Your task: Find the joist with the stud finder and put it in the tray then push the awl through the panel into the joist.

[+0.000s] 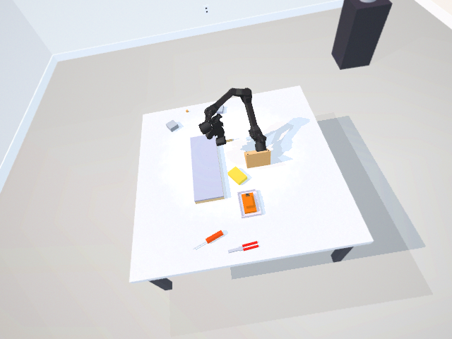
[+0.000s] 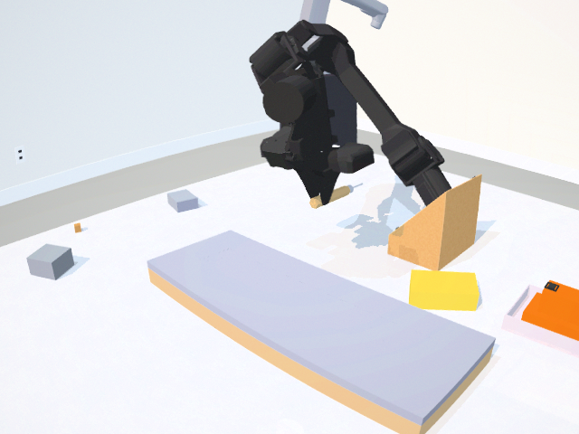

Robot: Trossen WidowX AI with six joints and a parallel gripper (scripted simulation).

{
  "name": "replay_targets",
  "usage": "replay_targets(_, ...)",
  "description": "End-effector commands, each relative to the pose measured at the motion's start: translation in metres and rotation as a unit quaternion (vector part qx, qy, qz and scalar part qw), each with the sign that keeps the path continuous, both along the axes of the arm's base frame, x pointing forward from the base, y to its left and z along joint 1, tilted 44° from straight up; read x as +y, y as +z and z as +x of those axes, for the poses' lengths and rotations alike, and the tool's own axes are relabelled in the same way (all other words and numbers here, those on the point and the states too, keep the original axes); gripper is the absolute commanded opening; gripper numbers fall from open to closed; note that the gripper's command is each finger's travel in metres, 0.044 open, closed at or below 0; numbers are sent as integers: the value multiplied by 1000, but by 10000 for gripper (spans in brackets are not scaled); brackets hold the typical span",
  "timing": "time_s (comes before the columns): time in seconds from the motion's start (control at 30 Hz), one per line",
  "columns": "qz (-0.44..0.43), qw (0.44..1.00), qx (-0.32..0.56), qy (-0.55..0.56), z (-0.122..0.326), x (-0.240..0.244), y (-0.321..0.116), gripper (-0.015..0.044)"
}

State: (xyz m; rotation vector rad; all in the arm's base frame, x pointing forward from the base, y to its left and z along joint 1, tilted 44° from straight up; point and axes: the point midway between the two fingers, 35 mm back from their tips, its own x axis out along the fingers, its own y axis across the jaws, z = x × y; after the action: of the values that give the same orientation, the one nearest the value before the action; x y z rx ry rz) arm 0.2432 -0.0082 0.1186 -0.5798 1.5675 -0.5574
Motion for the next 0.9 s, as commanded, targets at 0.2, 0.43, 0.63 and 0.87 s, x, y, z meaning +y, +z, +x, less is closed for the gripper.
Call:
replay_targets(0.2,108,988,95,61,12,13,-9,0)
replay_targets(0.43,194,961,153,124,19,23,-14,0)
replay_targets(0.63,266,929,179,184,30,31,-16,0)
replay_targets(0.87,343,881,193,263,43,40,-15,0)
